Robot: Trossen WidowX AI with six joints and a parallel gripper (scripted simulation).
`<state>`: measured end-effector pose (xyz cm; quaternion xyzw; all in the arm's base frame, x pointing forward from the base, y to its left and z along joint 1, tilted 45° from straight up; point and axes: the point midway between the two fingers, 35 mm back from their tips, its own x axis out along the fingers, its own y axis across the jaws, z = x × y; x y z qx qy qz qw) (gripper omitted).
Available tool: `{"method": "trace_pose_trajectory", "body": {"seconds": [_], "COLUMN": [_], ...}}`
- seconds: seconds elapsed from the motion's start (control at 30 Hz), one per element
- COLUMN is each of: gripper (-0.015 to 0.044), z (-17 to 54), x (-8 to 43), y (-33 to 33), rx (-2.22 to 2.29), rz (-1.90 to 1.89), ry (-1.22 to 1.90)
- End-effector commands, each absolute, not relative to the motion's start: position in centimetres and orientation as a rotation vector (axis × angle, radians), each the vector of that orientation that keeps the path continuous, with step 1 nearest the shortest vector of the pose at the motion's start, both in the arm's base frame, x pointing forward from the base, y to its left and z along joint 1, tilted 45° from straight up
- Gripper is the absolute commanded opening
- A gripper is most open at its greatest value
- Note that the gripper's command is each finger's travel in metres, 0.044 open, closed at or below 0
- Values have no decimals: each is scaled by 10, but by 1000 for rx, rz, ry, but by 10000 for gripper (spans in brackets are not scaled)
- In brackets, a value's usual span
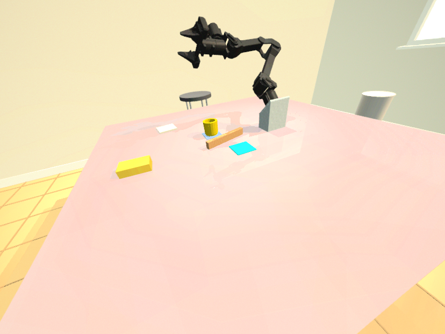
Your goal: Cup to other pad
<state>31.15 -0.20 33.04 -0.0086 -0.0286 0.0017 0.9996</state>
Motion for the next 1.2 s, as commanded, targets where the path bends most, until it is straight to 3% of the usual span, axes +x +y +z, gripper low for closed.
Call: {"method": "trace_pose_trajectory", "body": {"seconds": [0.0,0.27,0.47,0.63,1.17], "gripper": [374,167,167,167,167], "z": [327,188,100,77,79], "x": [313,340,295,252,256], "y": [-3,-38,-61,-79,-85], "rx": [-23,-392,-836,-1235,-1257], "rz": [-3,-164,-90,112,126], "ry": [-42,681,1327,1787,1810]}}
